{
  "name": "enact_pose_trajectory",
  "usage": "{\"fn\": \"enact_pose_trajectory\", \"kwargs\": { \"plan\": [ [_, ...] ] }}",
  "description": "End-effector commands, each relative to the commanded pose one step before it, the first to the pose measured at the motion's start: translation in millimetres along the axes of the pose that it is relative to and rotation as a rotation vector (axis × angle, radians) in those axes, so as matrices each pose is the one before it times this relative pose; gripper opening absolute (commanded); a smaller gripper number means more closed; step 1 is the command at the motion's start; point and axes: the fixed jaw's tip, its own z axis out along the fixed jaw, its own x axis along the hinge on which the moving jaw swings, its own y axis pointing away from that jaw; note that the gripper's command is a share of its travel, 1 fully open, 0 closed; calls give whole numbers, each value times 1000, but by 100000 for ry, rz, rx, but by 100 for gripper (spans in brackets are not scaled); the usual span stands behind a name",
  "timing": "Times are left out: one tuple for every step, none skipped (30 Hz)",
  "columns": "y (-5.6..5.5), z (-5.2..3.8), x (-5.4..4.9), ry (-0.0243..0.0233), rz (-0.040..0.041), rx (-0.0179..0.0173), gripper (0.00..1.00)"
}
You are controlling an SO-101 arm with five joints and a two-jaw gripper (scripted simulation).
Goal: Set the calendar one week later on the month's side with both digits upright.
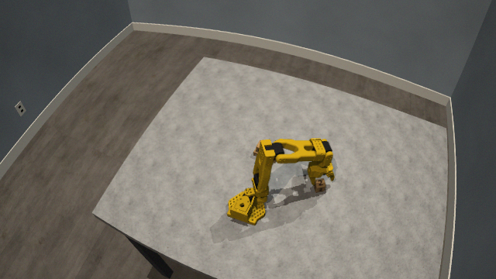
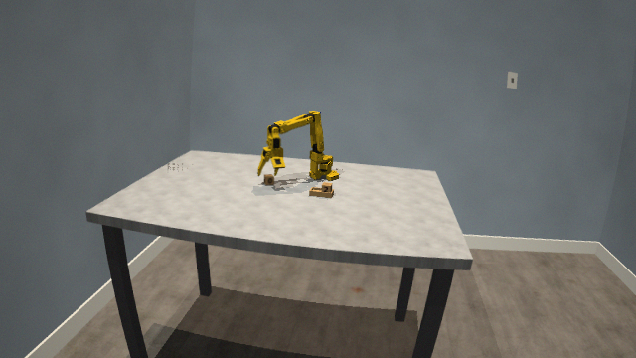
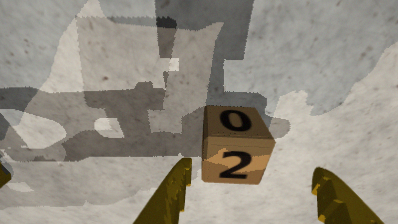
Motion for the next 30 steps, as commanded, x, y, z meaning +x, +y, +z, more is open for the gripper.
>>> {"fn": "enact_pose_trajectory", "kwargs": {
  "plan": [
    [-8905,-18720,1154,-663,906,6493,36],
    [13,-3792,0,2,-1,-2,36],
    [98,-3739,14,0,0,0,36],
    [190,-3612,15,0,0,0,36],
    [262,-3418,17,0,0,0,36],
    [307,-3174,30,0,0,0,36],
    [331,-2869,26,0,0,0,36],
    [346,-2528,28,0,0,0,36],
    [320,-2153,29,0,0,0,36],
    [290,-1767,25,0,0,0,36],
    [241,-1373,20,0,0,0,36],
    [180,-997,15,0,0,0,36],
    [123,-651,10,0,0,0,36],
    [68,-365,5,0,0,0,36],
    [28,-140,0,0,0,0,36],
    [5,-18,0,0,0,0,36],
    [0,0,0,0,0,0,36],
    [0,0,0,0,0,0,36],
    [-2,0,0,1,0,0,36],
    [0,0,0,0,0,0,36],
    [0,0,0,0,0,0,36],
    [0,0,0,0,0,0,36],
    [0,0,0,0,0,0,36],
    [0,0,0,0,0,0,36],
    [0,0,0,0,0,0,36],
    [0,0,0,0,0,0,36],
    [0,0,0,0,0,0,36],
    [0,0,0,0,0,0,36],
    [0,0,0,0,0,0,36],
    [0,0,0,0,0,0,36]
  ]
}}
